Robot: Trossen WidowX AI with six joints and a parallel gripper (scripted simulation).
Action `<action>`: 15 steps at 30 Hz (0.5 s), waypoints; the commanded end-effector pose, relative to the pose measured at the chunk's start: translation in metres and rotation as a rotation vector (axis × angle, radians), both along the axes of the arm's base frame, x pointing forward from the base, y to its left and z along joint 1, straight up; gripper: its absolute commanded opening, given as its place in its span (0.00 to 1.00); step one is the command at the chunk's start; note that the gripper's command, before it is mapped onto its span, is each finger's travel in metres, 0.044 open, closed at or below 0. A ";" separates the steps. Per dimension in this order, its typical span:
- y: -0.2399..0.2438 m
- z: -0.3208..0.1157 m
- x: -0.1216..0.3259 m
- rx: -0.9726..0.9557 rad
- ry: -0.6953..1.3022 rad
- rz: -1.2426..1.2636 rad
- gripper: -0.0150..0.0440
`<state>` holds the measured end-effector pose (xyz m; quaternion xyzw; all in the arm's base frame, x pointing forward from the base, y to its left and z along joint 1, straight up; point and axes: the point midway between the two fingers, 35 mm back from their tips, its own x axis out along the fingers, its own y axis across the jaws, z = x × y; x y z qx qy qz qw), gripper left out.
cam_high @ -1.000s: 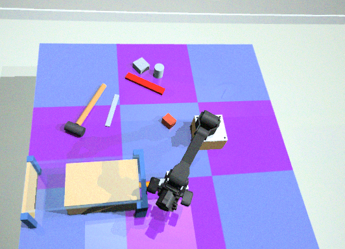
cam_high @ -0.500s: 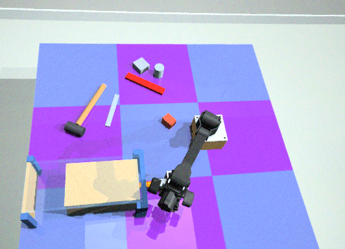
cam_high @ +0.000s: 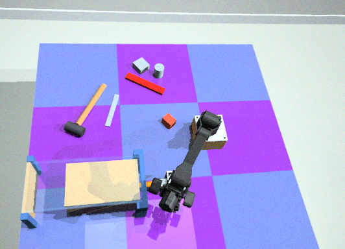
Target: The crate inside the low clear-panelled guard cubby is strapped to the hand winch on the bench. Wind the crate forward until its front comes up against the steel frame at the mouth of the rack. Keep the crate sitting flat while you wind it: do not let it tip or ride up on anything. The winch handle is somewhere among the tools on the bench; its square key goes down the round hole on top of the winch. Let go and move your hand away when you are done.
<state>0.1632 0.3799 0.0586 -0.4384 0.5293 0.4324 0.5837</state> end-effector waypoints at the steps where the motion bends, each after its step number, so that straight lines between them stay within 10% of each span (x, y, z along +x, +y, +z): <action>1: 0.005 0.001 -0.031 -0.001 0.057 0.047 0.25; 15: 0.005 0.001 -0.033 -0.001 0.057 0.047 0.25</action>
